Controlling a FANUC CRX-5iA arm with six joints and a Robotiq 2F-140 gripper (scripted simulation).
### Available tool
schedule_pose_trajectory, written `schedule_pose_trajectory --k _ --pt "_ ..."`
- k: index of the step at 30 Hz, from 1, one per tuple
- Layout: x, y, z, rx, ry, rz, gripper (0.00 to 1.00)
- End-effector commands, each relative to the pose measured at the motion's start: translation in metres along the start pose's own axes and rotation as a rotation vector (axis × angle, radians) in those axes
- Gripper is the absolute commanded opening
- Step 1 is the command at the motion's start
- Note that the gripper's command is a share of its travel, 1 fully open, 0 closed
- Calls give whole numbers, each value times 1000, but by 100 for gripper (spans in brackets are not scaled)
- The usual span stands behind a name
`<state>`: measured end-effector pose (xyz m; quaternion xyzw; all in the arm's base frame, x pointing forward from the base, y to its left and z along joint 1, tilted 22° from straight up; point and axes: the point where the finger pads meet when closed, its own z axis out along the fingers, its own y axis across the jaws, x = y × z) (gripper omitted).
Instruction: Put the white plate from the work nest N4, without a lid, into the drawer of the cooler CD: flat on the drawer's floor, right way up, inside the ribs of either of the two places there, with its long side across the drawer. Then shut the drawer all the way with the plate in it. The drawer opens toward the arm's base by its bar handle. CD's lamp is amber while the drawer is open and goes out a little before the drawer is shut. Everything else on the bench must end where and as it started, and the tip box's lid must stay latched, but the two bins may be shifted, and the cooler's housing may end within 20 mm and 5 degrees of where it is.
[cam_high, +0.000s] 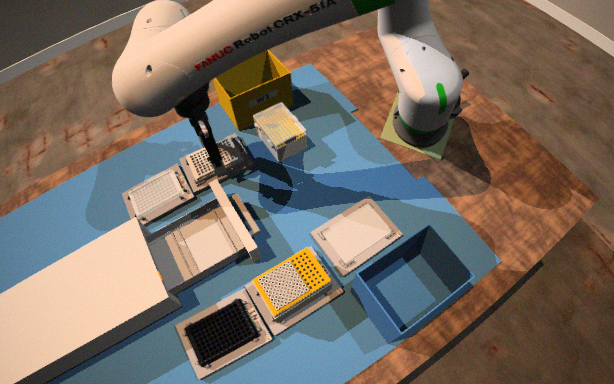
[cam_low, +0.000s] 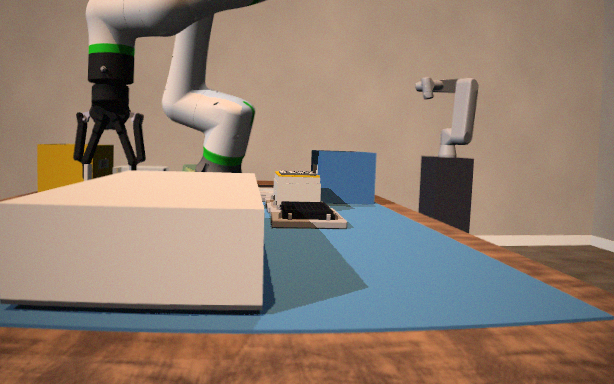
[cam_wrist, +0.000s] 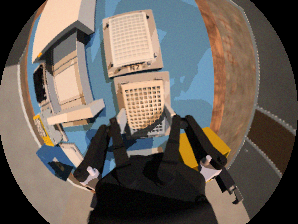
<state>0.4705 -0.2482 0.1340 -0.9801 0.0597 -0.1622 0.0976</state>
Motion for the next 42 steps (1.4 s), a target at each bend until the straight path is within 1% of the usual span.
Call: schedule_pose_trajectory --k 1,15,42 --pt "0 0 -1 0 0 0 0" --pt "0 0 -5 0 0 0 0" --pt "0 0 -37 0 0 0 0"
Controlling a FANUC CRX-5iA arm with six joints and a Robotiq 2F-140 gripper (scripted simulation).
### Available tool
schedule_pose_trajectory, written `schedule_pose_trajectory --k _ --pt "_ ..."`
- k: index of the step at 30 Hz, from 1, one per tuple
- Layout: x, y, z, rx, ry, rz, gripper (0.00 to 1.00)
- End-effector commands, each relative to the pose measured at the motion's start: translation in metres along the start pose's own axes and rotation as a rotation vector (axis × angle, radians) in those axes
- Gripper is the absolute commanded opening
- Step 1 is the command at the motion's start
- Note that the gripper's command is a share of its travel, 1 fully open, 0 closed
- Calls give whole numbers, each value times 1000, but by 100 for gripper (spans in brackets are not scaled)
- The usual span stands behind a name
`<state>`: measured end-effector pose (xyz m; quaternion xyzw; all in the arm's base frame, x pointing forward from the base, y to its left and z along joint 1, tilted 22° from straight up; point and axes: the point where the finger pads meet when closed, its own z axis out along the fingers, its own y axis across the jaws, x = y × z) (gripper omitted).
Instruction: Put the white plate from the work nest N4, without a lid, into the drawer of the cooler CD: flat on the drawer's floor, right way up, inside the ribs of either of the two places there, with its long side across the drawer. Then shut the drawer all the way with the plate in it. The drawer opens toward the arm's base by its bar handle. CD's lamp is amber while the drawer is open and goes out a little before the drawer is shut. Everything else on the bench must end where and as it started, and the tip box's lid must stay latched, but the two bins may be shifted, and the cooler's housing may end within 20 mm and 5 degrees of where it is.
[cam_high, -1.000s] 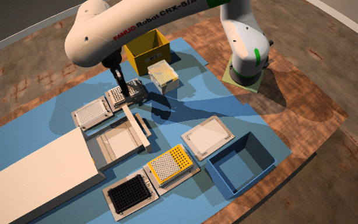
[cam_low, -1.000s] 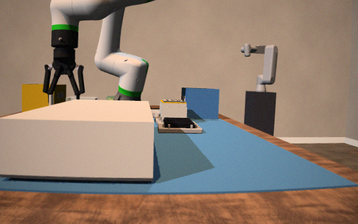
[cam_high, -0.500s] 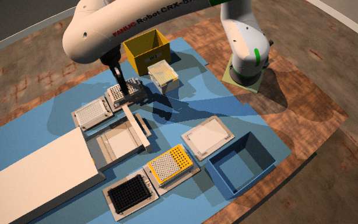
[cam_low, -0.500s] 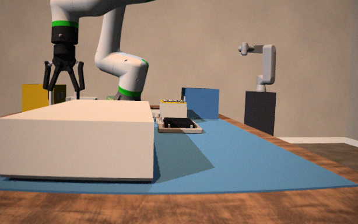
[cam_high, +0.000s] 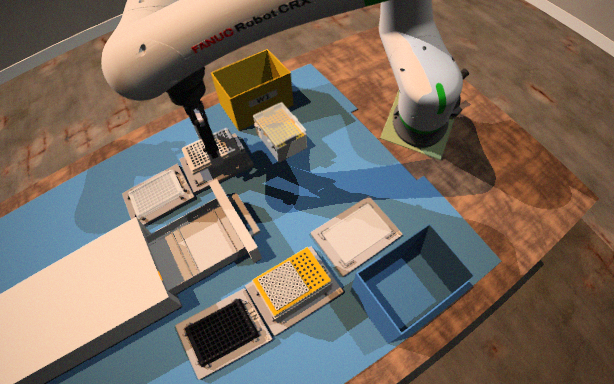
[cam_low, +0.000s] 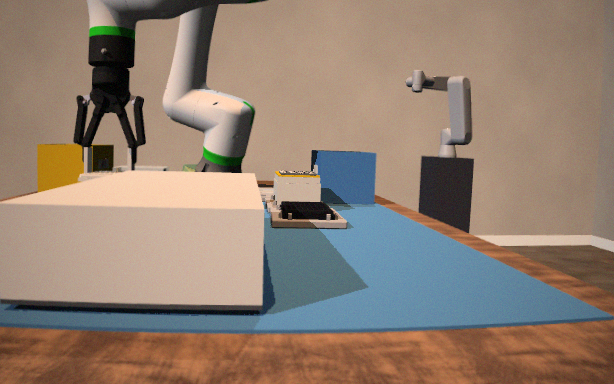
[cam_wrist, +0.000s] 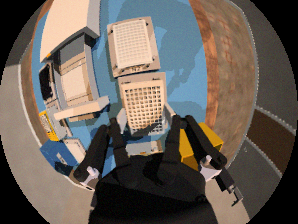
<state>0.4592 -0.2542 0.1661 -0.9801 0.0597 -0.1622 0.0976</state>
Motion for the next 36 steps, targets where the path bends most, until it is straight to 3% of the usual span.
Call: schedule_pose_trajectory --k 1,36 --pt "0 0 -3 0 0 0 0" --pt "0 0 -44 0 0 0 0"
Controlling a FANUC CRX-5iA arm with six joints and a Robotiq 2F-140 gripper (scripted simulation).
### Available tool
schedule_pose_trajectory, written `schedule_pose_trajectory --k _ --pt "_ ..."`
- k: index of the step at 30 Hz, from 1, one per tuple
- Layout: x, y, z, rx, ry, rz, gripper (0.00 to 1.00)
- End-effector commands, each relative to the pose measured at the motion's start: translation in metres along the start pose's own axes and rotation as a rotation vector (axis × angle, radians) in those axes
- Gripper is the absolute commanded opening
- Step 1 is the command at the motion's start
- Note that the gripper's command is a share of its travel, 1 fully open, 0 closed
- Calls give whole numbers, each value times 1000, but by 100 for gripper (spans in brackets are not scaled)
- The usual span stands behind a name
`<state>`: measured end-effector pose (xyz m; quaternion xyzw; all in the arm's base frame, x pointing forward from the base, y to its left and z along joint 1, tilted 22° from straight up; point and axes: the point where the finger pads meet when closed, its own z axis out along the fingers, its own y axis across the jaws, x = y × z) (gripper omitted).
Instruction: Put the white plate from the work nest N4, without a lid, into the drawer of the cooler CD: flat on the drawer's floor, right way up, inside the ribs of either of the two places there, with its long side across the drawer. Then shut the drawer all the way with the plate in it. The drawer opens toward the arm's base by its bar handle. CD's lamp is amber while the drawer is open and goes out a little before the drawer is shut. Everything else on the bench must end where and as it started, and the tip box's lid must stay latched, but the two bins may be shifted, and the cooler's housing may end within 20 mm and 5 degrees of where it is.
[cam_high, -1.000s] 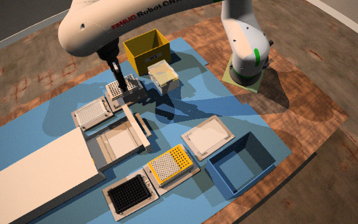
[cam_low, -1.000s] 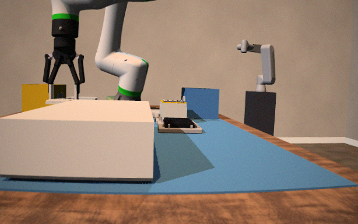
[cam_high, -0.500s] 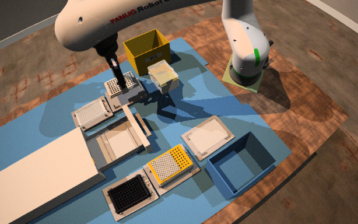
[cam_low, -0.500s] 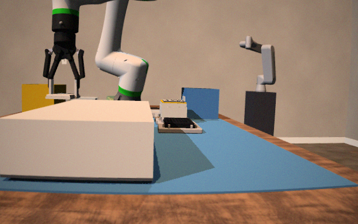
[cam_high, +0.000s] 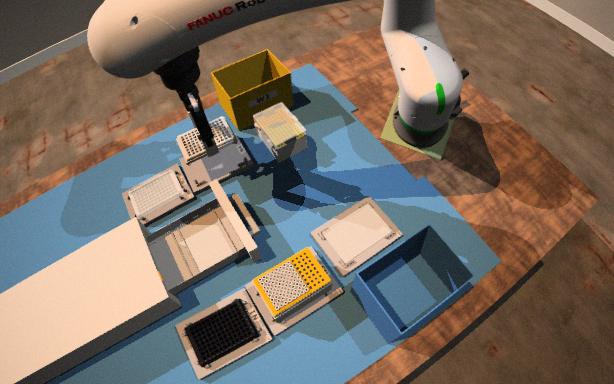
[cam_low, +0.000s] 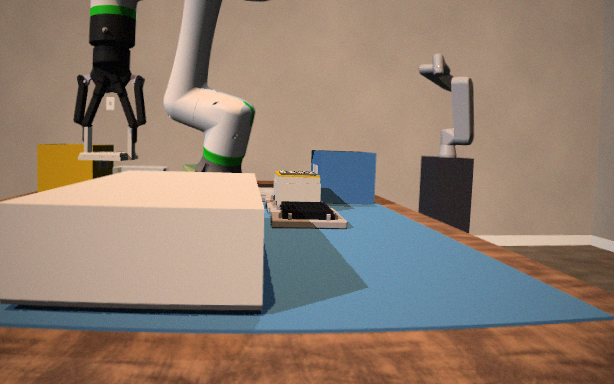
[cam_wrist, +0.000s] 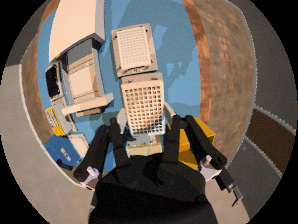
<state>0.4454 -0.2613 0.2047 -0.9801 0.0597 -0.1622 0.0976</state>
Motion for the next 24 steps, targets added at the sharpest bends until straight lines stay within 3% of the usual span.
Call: schedule_pose_trajectory --k 1,24 --pt "0 0 -4 0 0 0 0" --pt "0 0 -32 0 0 0 0"
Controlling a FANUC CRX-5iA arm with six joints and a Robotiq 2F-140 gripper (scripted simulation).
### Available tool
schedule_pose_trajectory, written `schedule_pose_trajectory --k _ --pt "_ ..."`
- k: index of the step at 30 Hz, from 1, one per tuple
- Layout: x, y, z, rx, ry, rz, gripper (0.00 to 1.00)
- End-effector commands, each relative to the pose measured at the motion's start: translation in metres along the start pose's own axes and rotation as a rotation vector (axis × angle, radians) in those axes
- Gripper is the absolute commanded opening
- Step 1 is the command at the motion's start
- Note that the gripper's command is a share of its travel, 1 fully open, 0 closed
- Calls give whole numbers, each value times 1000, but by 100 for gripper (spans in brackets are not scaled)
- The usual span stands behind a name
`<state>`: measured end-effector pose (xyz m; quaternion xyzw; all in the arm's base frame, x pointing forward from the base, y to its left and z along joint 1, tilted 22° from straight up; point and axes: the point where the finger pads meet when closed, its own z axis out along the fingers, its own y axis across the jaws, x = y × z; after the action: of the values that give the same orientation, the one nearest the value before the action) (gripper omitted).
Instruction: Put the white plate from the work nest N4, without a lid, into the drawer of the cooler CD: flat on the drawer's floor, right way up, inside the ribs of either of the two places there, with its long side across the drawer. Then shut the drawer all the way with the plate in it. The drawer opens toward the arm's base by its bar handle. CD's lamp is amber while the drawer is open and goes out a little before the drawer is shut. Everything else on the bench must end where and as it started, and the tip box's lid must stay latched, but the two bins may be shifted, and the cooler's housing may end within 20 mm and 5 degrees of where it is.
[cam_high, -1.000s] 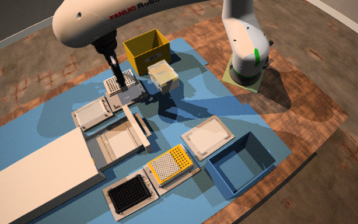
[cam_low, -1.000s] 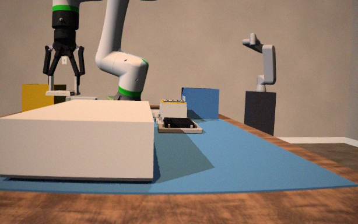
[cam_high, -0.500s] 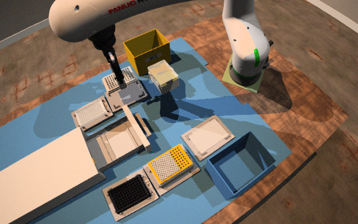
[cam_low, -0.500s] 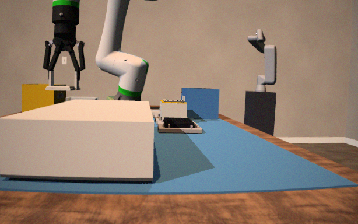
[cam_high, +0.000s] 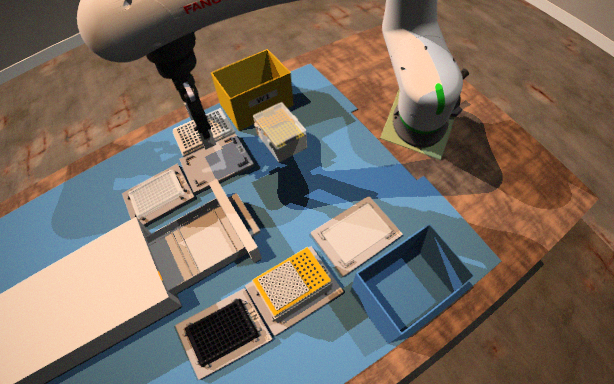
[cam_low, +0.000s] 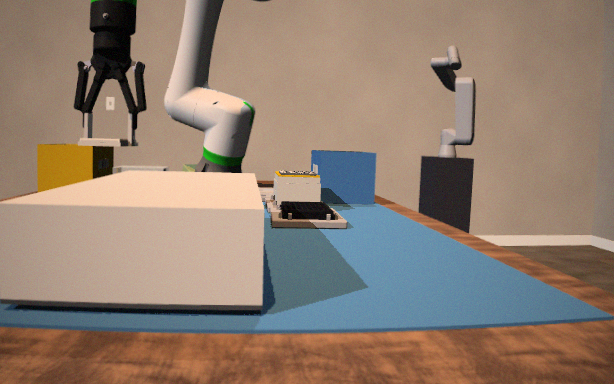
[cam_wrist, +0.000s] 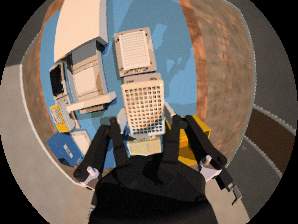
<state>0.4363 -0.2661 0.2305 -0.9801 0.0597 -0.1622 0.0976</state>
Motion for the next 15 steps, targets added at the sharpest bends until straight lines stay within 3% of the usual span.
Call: schedule_pose_trajectory --k 1,15 --pt "0 0 -6 0 0 0 0" --pt "0 0 -20 0 0 0 0"
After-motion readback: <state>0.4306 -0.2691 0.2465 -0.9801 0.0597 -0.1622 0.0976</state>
